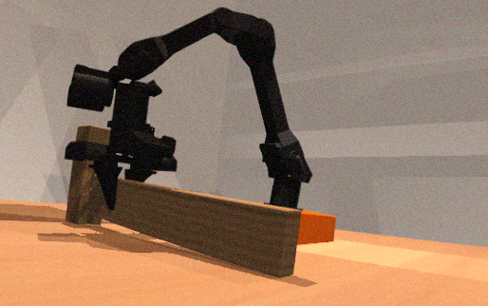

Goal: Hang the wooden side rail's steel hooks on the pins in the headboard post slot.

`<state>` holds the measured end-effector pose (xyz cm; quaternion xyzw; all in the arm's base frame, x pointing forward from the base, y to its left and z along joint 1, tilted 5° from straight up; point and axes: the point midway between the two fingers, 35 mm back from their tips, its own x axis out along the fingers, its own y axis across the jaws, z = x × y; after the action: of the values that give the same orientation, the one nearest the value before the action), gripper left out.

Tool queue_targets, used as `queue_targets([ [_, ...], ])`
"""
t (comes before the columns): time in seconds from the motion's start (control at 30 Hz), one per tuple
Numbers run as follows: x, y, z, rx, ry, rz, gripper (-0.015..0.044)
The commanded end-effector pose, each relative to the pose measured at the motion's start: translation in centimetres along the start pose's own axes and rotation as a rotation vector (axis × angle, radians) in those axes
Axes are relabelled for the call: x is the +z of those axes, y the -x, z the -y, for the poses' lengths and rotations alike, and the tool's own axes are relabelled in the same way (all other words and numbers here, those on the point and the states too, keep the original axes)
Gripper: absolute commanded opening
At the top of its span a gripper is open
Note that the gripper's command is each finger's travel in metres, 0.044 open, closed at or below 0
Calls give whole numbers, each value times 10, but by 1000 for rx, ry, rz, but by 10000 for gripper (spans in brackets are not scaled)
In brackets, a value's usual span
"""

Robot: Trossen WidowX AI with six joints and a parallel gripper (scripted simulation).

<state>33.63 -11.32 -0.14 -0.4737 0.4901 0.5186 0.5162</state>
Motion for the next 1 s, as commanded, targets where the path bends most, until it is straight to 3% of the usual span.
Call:
queue_targets([
  [0.0, -3, 5, 2, -12, 3, -8, 0],
  [0.97, -6, 4, 2, -12, 3, -8, 0],
])
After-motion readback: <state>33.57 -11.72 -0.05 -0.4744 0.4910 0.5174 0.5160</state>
